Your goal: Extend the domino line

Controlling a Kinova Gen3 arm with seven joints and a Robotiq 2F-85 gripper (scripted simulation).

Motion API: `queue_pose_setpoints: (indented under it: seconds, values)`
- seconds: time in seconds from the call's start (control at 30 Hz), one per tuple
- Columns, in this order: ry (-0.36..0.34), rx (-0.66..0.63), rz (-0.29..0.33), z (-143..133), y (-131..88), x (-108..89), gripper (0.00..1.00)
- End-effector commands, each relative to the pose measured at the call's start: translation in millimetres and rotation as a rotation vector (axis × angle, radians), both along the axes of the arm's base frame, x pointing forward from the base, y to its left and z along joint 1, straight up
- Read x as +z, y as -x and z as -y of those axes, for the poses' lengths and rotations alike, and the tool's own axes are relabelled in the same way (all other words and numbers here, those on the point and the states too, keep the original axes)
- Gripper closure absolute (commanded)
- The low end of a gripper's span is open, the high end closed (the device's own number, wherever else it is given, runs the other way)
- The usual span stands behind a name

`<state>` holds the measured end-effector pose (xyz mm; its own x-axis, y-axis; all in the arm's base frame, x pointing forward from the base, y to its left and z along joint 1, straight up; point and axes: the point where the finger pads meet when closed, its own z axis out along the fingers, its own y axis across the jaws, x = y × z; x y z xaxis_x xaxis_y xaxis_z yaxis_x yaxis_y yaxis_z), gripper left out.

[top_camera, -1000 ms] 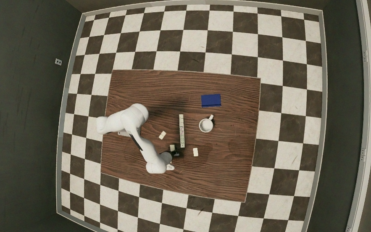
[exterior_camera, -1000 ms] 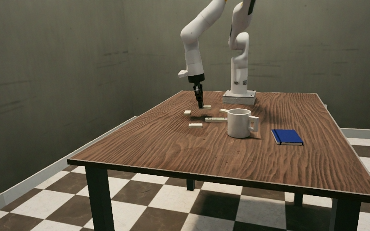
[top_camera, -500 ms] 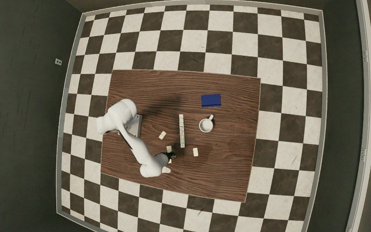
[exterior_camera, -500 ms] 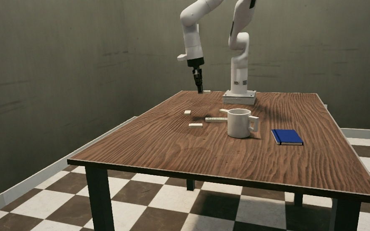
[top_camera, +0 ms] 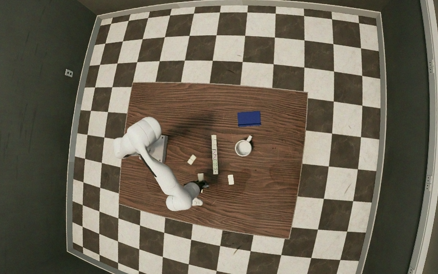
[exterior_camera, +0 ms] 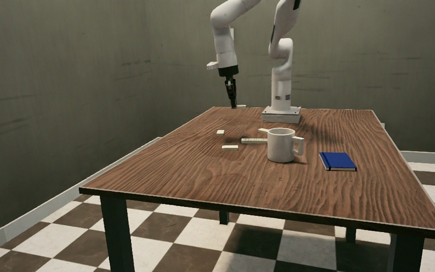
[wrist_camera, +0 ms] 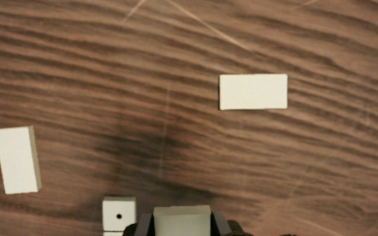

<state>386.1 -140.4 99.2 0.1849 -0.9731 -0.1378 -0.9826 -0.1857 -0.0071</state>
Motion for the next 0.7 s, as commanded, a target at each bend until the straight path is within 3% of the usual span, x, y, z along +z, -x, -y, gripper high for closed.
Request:
queue_pose_setpoints:
  seconds: [0.0,0.2,0.5,0.57,0.67]
  values:
    - [0.001,0.0,0.003,1,-3,1.1,0.68]
    - [0.01,-0.007,0.014,19,-37,4.5,0.68]
    - [0.02,-0.013,0.028,55,-117,9.7,0.68]
    - [0.02,-0.013,0.028,55,-117,9.7,0.68]
    - [0.019,-0.012,0.027,65,-142,9.7,0.68]
